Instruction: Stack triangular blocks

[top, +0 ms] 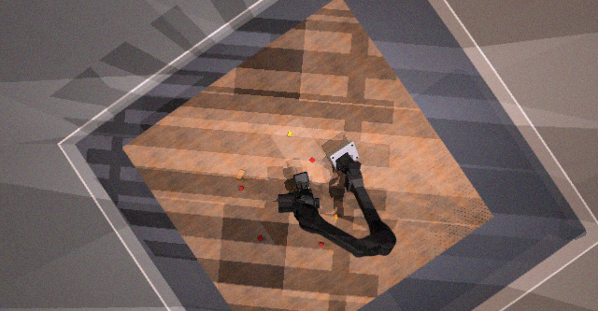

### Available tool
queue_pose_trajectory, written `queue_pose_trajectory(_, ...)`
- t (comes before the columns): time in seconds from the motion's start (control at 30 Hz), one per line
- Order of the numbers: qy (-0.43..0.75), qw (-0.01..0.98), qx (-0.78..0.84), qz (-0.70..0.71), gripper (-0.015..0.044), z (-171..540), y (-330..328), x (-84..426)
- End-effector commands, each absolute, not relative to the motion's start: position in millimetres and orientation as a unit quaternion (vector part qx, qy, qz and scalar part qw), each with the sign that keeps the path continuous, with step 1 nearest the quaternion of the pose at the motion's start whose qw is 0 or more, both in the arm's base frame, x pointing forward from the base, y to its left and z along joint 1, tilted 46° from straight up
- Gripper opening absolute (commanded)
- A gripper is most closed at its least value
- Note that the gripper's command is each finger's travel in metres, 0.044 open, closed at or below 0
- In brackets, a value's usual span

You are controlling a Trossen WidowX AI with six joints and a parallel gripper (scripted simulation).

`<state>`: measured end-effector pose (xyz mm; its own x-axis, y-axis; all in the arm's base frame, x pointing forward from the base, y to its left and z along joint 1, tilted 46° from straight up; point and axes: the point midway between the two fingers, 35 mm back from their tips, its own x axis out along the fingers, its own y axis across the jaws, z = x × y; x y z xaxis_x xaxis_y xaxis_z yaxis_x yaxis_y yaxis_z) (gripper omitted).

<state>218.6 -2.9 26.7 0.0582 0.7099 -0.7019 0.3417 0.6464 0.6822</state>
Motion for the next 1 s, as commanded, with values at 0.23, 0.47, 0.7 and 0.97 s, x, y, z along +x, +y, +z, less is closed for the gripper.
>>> queue_pose_trajectory(0.23,0.669,0.609,0.396,0.155,0.0000,26.1,-1.3,217.9)
queue_pose_trajectory(0.47,0.669,0.609,0.396,0.155,0.0000,24.9,-0.4,218.5)
queue_pose_trajectory(0.7,0.669,0.609,0.396,0.155,0.0000,21.5,2.1,220.4)
queue_pose_trajectory(0.97,0.669,0.609,0.396,0.155,0.0000,17.7,4.9,222.6)
